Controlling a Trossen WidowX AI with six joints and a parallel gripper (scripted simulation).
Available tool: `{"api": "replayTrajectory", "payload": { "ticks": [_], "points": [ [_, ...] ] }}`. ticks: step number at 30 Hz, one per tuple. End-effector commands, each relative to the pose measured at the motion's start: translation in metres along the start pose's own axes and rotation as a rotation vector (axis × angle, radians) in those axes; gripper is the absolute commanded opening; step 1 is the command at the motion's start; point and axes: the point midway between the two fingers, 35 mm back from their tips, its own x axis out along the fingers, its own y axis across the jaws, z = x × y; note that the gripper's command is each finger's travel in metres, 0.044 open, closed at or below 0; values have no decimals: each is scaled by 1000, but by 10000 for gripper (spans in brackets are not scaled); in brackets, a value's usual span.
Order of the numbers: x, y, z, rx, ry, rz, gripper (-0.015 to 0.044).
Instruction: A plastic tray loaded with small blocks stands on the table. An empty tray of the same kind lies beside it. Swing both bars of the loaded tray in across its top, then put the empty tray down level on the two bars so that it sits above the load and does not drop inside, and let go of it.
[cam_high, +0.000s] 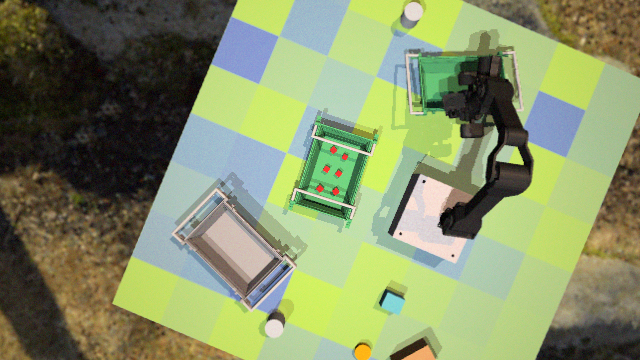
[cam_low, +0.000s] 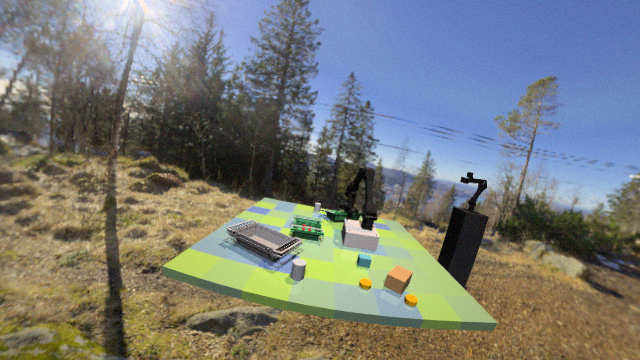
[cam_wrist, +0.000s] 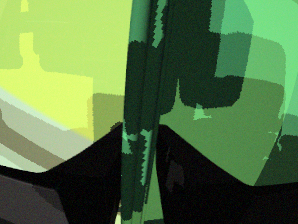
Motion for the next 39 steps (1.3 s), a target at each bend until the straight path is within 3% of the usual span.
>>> {"api": "replayTrajectory", "payload": {
  "ticks": [1, 5, 19, 32, 39],
  "points": [
    [-29, -1, 0, 1, 3, -8, 0],
    [-48, 1, 0, 1, 3, -8, 0],
    [-52, 1, 0, 1, 3, -8, 0],
    [-139, 5, 1, 1, 3, -8, 0],
    [-145, 6, 1, 1, 3, -8, 0]
  ]
}}
